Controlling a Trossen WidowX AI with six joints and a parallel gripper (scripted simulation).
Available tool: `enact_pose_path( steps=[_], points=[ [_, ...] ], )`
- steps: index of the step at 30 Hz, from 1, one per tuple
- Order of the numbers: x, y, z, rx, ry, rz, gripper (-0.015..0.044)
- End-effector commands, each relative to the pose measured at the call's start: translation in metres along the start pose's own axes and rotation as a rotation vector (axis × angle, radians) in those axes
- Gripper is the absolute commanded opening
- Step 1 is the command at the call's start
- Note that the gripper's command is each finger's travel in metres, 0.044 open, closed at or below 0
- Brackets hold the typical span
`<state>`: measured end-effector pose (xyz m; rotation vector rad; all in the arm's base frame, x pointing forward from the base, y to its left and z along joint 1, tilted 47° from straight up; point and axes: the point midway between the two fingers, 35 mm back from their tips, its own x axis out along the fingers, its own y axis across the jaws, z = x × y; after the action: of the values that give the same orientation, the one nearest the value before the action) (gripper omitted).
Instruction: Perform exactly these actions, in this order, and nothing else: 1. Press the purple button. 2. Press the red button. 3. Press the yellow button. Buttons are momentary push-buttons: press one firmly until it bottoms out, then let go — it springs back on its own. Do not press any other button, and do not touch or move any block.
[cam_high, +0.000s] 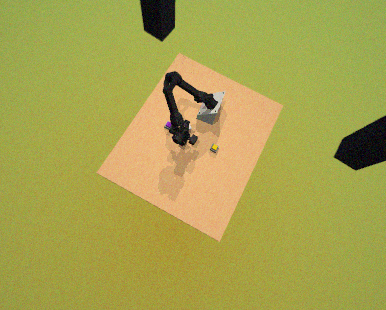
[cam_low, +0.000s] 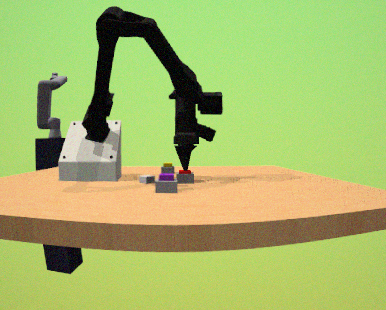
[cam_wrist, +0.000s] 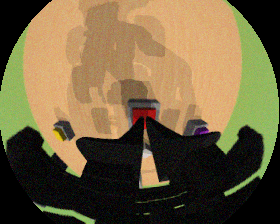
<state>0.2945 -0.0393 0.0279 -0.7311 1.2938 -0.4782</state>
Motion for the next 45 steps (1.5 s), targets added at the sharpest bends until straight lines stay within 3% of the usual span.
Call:
enact_pose_path(
  steps=[1,6,10,15,20,26,32,39,45],
  points=[
    [0.001,0.000,-0.002,-0.006,0.004,-0.002,0.0020],
    [0.001,0.000,-0.002,-0.006,0.004,-0.002,0.0020],
    [-0.029,0.001,-0.001,-0.006,0.004,0.000,0.0020],
    [-0.034,0.001,-0.001,-0.006,0.004,0.000,0.0020],
    [-0.091,0.001,-0.001,-0.007,0.005,0.002,0.0020],
    [-0.093,0.004,0.000,-0.007,0.004,0.003,0.0020],
    [-0.101,0.100,-0.003,-0.014,0.002,0.039,0.0020],
    [-0.097,0.210,-0.052,-0.008,0.006,0.019,0.0020],
    [-0.096,0.219,-0.059,-0.006,0.005,0.013,0.0020]
  ],
)
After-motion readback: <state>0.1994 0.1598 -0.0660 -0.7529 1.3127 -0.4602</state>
